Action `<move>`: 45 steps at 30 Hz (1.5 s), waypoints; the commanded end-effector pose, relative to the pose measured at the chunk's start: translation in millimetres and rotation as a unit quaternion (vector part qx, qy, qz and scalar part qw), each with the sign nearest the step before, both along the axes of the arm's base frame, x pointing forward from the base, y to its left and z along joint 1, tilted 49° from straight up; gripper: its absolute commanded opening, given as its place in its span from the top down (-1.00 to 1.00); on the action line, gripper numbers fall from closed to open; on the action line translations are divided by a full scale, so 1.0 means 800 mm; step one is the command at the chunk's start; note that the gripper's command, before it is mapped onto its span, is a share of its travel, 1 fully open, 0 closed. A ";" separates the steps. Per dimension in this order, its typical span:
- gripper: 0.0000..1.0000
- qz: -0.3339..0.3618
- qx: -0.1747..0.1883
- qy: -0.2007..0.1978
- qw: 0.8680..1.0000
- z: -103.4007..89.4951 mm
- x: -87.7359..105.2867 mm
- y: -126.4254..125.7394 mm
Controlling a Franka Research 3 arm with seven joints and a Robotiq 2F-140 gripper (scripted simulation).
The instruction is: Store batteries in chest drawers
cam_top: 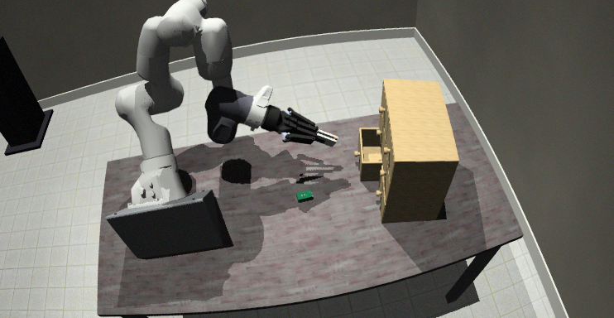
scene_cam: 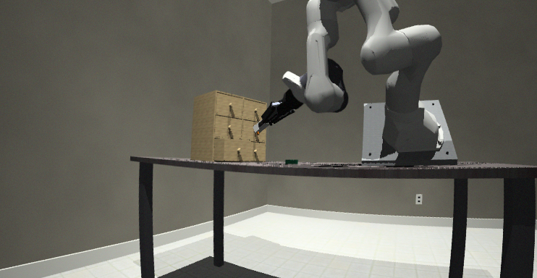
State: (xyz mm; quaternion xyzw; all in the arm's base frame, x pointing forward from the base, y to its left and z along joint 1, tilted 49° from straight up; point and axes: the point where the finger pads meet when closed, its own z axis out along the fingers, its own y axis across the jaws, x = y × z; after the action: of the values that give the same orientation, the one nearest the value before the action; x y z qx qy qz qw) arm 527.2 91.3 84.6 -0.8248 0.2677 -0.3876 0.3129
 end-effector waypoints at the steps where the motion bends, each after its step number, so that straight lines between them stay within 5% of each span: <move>1: 0.94 0.003 0.001 0.009 1.000 -0.011 0.013 0.002; 30: 0.94 0.003 0.001 0.009 1.000 -0.036 0.125 -0.006; 45: 0.94 0.003 0.001 0.009 1.000 -0.041 0.150 -0.008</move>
State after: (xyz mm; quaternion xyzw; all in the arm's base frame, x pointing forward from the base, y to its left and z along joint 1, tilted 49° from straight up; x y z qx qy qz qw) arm 645.7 84.5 55.8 -0.8266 0.2674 -0.3835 0.3132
